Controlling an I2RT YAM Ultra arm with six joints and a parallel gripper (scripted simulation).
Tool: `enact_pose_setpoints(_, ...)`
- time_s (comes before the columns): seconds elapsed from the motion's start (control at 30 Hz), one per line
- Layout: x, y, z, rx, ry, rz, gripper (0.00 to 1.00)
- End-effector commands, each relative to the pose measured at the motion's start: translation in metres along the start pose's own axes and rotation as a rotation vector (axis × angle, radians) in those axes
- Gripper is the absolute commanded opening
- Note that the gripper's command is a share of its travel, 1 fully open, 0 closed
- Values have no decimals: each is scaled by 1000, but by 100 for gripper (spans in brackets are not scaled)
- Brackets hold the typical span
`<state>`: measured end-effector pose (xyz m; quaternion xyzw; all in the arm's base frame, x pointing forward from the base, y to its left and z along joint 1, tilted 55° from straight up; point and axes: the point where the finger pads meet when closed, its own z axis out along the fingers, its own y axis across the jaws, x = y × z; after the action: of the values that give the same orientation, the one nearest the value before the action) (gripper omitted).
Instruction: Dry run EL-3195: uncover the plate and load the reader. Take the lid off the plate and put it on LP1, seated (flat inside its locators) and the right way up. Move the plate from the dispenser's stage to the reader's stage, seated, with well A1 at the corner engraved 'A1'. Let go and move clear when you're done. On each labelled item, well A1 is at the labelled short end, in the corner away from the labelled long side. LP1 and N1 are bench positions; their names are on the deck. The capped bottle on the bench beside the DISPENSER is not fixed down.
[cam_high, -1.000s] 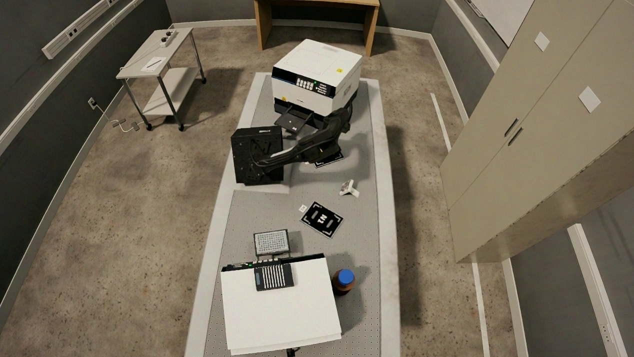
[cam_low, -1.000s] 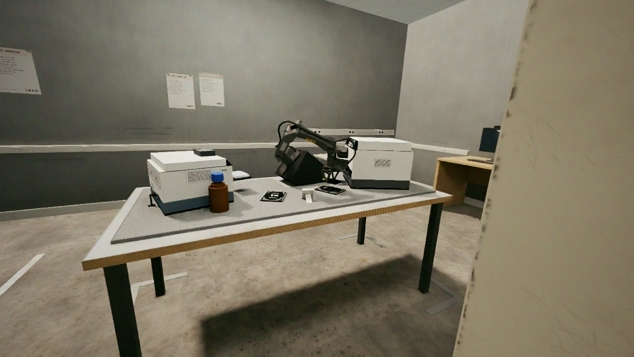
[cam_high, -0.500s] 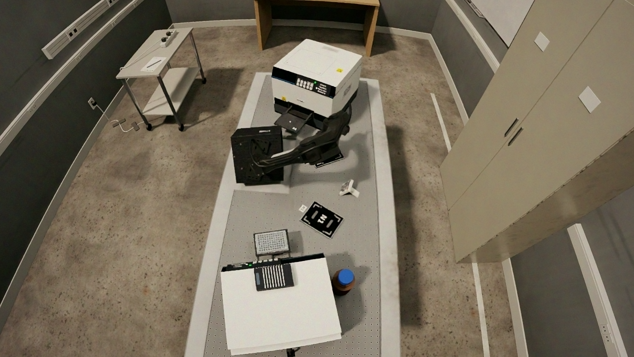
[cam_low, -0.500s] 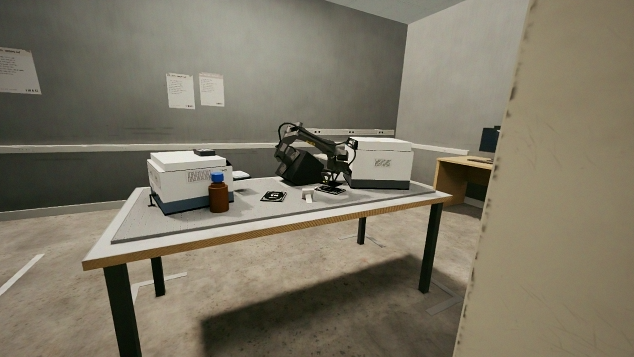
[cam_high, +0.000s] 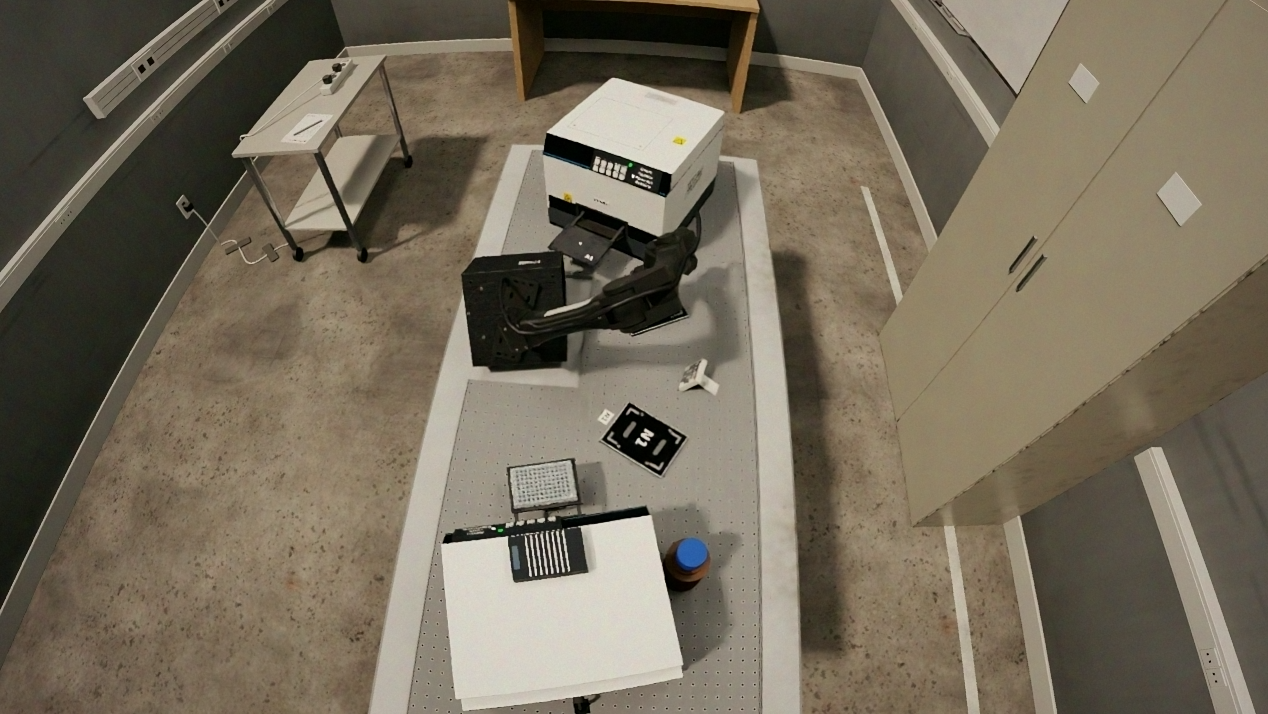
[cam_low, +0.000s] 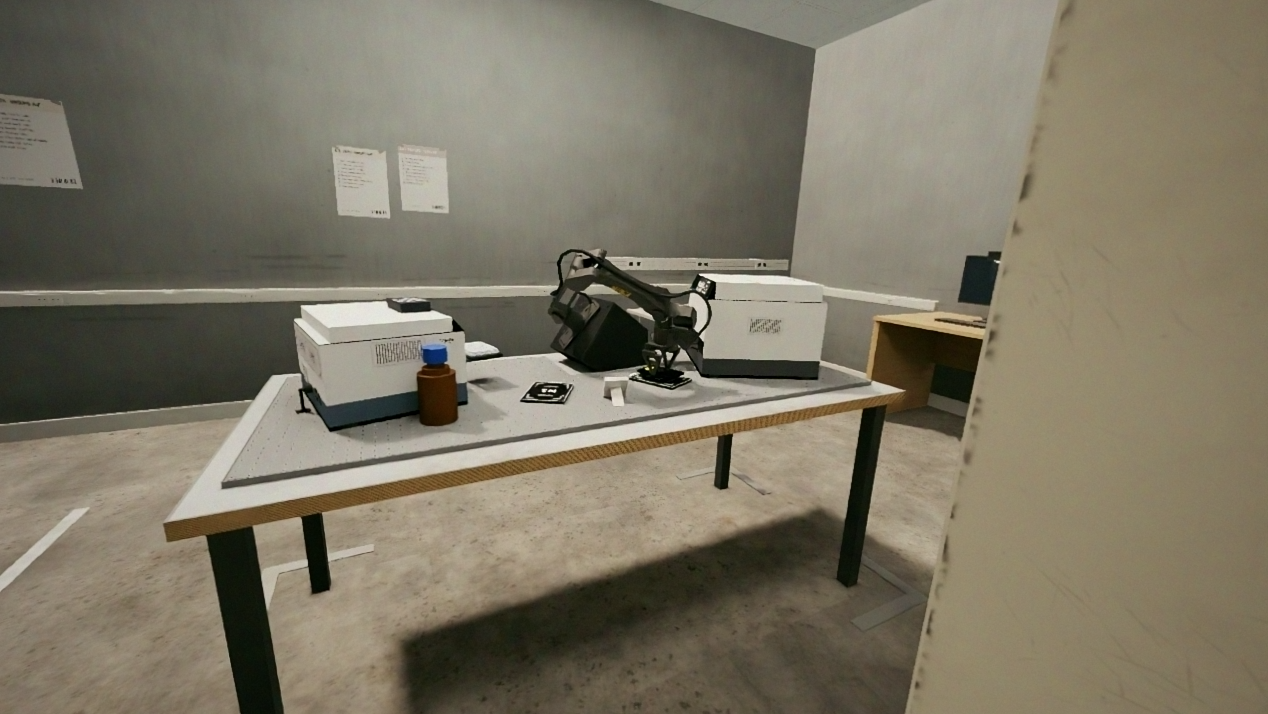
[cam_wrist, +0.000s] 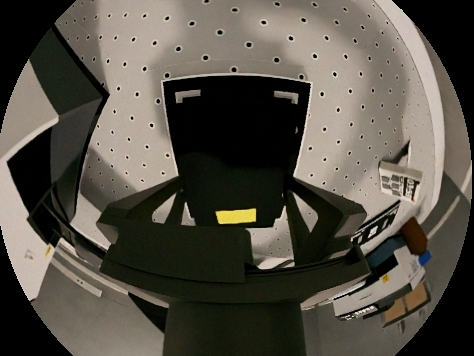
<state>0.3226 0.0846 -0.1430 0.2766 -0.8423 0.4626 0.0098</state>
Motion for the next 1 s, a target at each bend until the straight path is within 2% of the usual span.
enact_pose_setpoints(0.0,-4,1,6,12,-19,-1,85)
enact_pose_setpoints(0.1,-6,4,1,17,-36,-10,85)
enact_pose_setpoints(0.17,-2,7,7,20,-25,-24,85)
enact_pose_setpoints(0.3,-8,0,2,4,-32,9,85)
enact_pose_setpoints(0.97,-7,-1,1,4,-32,8,85)
